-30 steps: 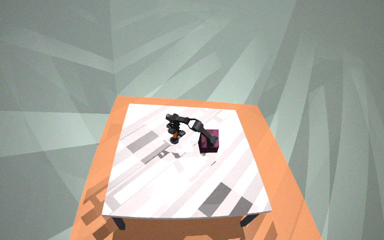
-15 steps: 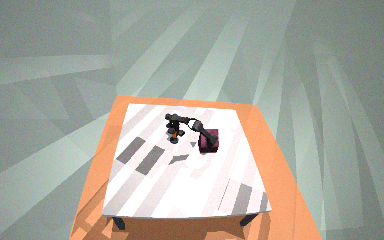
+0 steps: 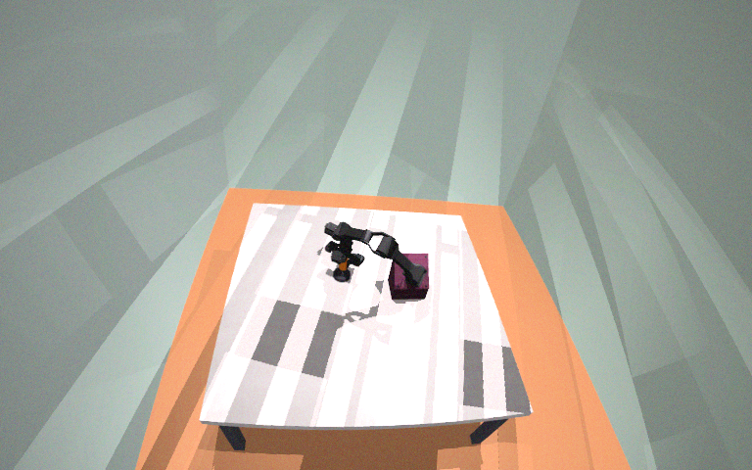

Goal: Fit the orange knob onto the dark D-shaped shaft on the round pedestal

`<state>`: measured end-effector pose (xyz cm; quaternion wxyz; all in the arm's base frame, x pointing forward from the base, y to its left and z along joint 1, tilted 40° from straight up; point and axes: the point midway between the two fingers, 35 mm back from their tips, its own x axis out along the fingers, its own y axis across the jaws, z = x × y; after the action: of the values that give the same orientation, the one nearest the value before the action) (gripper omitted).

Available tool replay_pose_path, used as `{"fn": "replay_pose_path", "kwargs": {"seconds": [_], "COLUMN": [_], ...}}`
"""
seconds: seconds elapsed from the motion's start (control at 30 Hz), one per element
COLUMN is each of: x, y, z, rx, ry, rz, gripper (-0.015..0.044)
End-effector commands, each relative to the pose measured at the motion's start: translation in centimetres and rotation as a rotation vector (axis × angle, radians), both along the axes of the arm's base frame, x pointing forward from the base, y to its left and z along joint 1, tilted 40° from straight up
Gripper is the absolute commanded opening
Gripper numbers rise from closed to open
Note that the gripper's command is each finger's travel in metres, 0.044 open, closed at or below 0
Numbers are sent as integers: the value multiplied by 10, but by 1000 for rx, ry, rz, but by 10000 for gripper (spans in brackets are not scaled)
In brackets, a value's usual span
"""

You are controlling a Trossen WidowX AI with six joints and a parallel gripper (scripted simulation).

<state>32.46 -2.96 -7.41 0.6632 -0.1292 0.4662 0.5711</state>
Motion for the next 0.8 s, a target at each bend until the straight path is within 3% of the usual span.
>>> {"fn": "replay_pose_path", "kwargs": {"seconds": [0.0,0.77], "x": [2,3], "y": [-3,-1], "z": [1,-1], "rx": [1,1], "ry": [-44,-45], "rz": [45,45], "gripper": [0,0]}}
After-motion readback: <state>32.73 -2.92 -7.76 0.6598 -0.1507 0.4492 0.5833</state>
